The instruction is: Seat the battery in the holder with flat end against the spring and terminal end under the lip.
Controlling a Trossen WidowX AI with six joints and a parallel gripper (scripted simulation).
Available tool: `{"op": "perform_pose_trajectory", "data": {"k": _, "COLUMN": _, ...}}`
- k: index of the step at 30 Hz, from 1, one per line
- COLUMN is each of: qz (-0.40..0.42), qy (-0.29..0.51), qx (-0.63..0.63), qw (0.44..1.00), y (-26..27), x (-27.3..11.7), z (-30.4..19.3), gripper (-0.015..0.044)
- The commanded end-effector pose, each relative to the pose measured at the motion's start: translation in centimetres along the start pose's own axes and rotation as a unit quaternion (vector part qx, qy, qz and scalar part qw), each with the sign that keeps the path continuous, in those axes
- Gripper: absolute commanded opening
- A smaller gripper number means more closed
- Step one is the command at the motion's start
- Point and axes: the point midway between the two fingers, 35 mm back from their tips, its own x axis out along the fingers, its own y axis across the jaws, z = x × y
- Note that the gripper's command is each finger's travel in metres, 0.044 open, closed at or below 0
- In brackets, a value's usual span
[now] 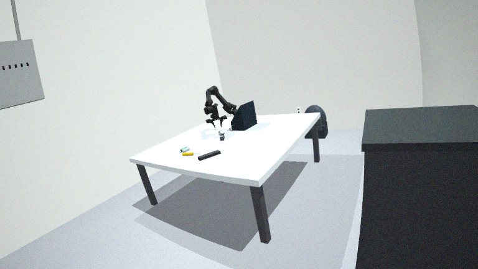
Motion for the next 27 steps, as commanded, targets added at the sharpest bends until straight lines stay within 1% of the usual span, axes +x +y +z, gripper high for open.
{"op": "perform_pose_trajectory", "data": {"k": 1, "qz": 0.000, "qy": -0.003, "qx": 0.018, "qw": 1.000, "y": -0.2, "x": 0.3, "z": 0.2, "gripper": 0.0237}}
{"op": "perform_pose_trajectory", "data": {"k": 27, "qz": -0.001, "qy": -0.003, "qx": 0.018, "qw": 1.000, "y": -0.2, "x": 4.0, "z": 0.1, "gripper": 0.0237}}
